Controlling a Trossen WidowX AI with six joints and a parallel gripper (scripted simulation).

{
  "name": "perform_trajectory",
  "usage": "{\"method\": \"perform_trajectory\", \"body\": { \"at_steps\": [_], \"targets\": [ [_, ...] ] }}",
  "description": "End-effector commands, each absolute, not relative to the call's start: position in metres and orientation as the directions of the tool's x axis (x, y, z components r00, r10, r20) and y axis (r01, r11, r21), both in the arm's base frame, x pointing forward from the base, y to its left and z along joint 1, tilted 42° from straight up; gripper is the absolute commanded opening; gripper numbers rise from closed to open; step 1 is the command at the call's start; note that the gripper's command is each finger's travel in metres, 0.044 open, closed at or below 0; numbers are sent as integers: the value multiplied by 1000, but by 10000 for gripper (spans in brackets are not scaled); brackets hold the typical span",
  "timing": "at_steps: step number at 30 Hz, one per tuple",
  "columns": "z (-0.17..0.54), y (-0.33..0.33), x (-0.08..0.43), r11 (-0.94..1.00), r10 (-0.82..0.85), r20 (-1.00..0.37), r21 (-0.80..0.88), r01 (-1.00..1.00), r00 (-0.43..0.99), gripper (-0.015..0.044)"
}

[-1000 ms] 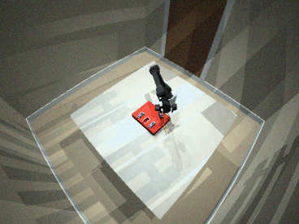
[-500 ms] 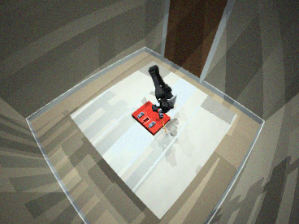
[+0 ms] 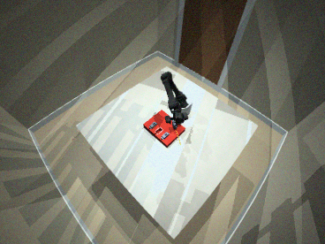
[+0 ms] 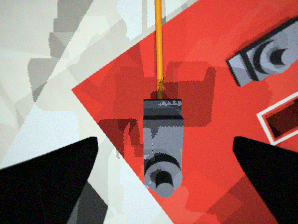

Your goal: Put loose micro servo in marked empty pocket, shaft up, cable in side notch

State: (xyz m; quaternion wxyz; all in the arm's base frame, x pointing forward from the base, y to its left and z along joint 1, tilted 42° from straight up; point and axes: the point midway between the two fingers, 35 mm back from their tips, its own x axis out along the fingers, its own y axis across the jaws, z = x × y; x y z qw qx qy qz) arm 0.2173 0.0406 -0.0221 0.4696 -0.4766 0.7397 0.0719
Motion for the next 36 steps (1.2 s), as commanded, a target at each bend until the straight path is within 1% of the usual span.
{"method": "perform_trajectory", "body": {
  "at_steps": [1, 15, 28, 33, 35, 36],
  "targets": [
    [-26, 36, 215, 529, -644, -758, -340, -778, -106, 440],
    [-40, 24, 213, 528, -644, -757, -341, -777, -106, 440],
    [-40, 24, 213, 528, -644, -757, -341, -777, -106, 99],
    [-40, 24, 213, 528, -644, -757, -341, -777, -106, 65],
    [-38, 26, 214, 528, -644, -758, -341, -778, -106, 13],
    [-36, 28, 214, 529, -644, -758, -341, -778, -106, 0]
  ]
}}
